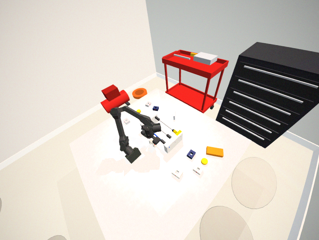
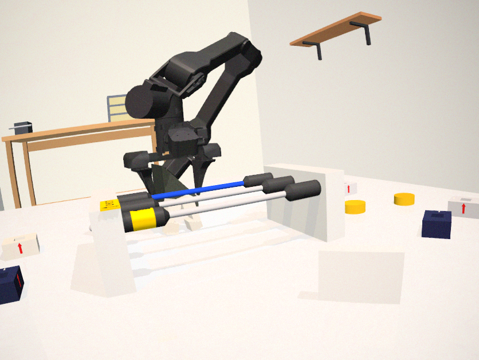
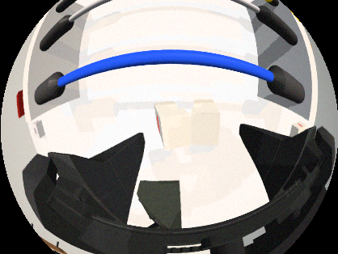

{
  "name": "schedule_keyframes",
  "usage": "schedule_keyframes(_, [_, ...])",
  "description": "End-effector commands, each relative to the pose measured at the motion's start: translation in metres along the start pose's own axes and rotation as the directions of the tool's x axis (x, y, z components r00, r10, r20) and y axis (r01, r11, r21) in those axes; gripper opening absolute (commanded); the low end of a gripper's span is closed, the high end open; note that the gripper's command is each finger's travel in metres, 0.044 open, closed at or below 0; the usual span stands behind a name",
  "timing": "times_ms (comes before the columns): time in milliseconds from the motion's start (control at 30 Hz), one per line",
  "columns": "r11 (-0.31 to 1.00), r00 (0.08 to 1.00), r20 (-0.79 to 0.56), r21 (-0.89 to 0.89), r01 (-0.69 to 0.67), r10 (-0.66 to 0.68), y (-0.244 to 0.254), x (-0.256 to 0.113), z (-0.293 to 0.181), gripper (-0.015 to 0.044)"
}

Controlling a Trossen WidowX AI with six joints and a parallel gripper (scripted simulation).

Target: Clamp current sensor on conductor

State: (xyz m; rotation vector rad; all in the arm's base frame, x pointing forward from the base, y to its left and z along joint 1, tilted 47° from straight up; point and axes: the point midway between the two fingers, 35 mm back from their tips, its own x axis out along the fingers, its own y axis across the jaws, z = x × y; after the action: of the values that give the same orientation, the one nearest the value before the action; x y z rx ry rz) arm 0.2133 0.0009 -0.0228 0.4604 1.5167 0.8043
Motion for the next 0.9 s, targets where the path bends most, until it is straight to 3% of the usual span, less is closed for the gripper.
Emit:
schedule_keyframes(0, [1.000,1.000,-0.001,0.008,-0.008,0.008,0.001,0.008,-0.001,0.0440])
schedule_keyframes(67, [1.000,1.000,-0.001,0.008,-0.008,0.008,0.001,0.009,-0.001,0.0440])
schedule_keyframes(300, [1.000,1.000,-0.001,0.000,-0.001,0.001,0.000,0.004,-0.001,0.0256])
schedule_keyframes(667, [1.000,1.000,-0.001,0.000,-0.001,0.001,0.000,0.004,-0.001,0.0183])
schedule_keyframes(867, [1.000,1.000,-0.001,0.002,0.001,-0.001,-0.002,-0.012,0.002,0.0025])
